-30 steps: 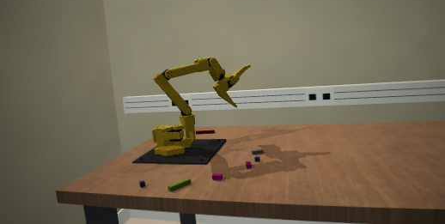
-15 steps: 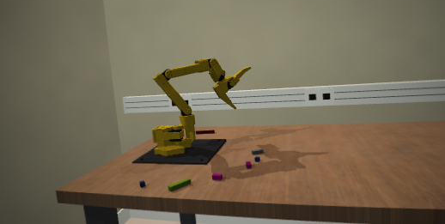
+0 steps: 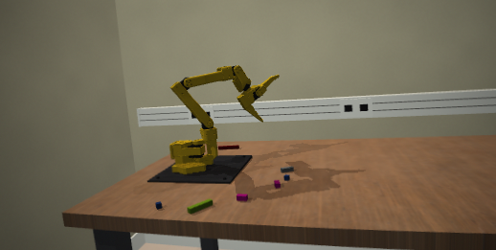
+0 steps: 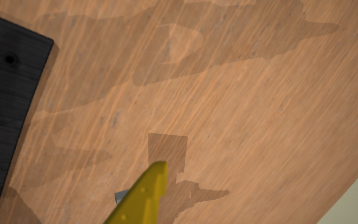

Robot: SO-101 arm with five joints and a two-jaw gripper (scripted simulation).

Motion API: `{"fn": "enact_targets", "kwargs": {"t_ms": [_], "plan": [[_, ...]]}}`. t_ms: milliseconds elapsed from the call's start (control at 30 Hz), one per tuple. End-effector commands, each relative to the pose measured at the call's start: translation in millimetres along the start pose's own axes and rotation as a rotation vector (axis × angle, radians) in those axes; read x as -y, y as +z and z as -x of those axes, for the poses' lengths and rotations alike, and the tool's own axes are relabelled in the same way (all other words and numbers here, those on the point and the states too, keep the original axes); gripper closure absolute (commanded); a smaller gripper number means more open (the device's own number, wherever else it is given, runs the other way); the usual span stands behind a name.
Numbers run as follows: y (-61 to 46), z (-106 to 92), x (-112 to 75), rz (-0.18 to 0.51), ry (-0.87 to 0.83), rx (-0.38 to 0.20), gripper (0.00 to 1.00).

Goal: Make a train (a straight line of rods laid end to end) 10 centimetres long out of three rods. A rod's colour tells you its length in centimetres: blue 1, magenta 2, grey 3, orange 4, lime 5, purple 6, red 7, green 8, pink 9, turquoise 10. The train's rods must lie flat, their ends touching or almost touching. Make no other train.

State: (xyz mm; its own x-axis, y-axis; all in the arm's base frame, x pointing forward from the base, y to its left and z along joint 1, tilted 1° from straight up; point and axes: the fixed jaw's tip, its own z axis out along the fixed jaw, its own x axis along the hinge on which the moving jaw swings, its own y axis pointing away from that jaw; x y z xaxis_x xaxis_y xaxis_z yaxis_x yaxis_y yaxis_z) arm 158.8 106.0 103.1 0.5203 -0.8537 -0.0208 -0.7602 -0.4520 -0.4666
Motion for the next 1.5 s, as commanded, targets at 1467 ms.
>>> {"fn": "enact_targets", "kwargs": {"t_ms": [1467], "plan": [[-63.2, 91.3, -106.8, 0.012, -0.823, 0.442, 0.00]]}}
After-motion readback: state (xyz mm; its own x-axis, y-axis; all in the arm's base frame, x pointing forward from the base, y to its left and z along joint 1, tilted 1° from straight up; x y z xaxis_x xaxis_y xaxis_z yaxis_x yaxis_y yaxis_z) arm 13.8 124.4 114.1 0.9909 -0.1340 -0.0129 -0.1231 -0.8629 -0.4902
